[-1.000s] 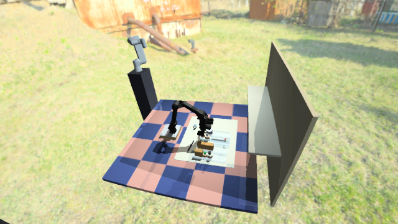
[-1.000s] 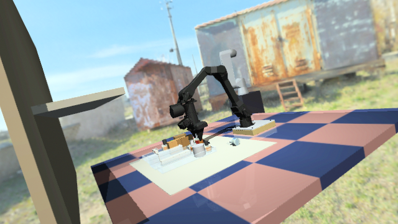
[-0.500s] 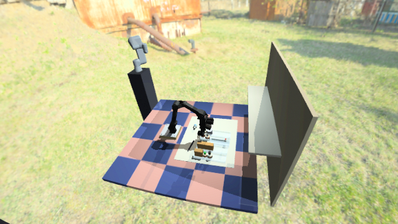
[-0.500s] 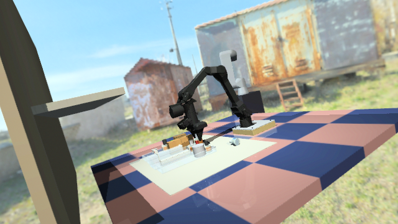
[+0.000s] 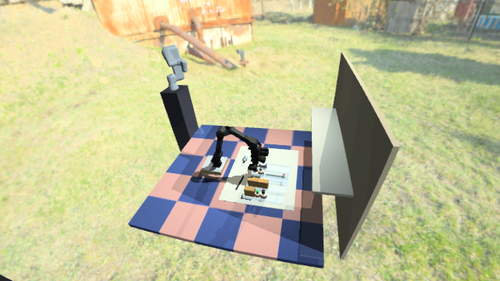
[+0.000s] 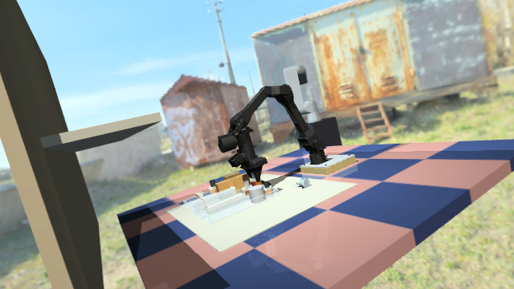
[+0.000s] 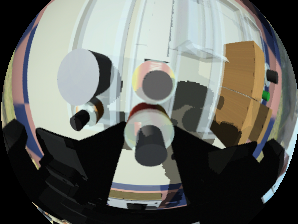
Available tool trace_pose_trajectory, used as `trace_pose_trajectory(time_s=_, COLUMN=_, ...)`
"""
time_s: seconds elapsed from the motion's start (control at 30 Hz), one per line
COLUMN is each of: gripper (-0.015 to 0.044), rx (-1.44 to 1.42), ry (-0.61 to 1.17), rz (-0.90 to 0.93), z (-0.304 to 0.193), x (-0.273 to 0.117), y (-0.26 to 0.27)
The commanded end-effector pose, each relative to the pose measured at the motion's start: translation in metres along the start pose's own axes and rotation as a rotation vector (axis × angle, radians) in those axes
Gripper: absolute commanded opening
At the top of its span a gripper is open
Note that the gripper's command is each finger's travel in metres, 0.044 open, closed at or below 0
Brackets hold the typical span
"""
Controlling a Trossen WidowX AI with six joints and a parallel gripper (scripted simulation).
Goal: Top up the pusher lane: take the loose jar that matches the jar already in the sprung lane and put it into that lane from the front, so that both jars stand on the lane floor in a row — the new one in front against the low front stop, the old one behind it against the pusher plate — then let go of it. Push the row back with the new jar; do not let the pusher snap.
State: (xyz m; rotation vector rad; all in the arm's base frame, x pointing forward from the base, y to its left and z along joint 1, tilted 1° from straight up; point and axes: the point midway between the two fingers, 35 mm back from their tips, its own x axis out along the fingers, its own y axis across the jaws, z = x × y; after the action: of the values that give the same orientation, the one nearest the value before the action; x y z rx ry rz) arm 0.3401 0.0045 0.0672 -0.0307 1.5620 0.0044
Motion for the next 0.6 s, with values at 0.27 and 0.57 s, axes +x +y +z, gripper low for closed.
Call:
trace_pose_trajectory(time_s=0.27, gripper=0.0000, rx=0.005, ry=-0.026, rz=-0.002, z=0.0064, x=0.0018, y=-0.0004)
trace_pose_trajectory(time_s=0.57, gripper=0.0000, rx=0.005, ry=-0.026, rz=-0.002, z=0.0065, x=0.0053, y=-0.0004)
